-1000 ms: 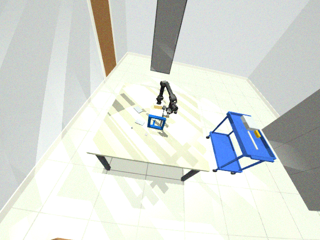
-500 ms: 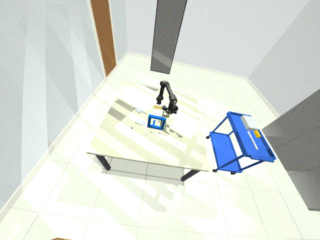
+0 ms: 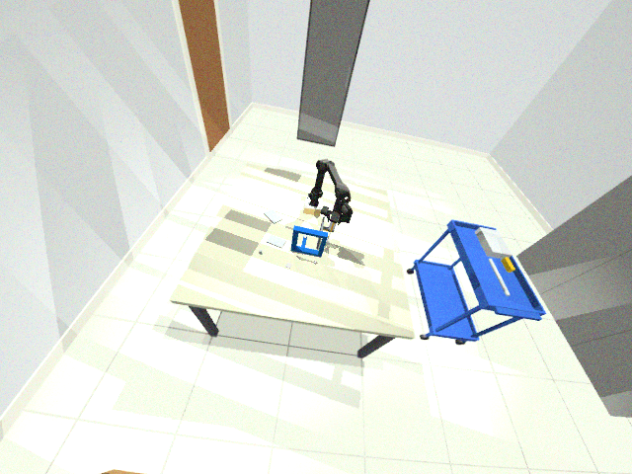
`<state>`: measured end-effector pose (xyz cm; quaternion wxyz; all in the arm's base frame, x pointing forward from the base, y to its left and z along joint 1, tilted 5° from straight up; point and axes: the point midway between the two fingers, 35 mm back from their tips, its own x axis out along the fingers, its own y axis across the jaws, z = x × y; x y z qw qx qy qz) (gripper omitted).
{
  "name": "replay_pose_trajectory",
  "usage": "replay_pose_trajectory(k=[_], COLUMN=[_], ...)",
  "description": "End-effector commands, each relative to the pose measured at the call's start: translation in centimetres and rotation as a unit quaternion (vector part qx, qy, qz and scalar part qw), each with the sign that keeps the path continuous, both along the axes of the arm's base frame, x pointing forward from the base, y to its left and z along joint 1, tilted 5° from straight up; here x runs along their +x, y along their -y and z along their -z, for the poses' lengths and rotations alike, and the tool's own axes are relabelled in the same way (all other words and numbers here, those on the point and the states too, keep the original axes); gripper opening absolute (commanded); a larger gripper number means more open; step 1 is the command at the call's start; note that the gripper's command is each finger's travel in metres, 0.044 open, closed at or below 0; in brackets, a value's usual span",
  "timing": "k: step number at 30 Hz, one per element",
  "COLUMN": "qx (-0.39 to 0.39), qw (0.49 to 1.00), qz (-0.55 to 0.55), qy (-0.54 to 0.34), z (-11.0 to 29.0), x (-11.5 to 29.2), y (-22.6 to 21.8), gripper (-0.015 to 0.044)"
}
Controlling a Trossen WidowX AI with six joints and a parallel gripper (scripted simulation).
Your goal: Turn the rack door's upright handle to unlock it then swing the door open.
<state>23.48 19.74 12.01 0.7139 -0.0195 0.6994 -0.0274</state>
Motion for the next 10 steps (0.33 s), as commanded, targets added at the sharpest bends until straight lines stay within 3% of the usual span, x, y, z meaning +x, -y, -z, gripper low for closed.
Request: replay_pose_trajectory(k=[1,10], qx=[0.002,0.002], qw=[1.000,1.000], qz=[0.002,0.002], qy=[0.004,0.003], z=[-0.7,-1.8], x=[0.1,0.1], y=[-0.2,-0.2], gripper=[0.0295,0.0295])
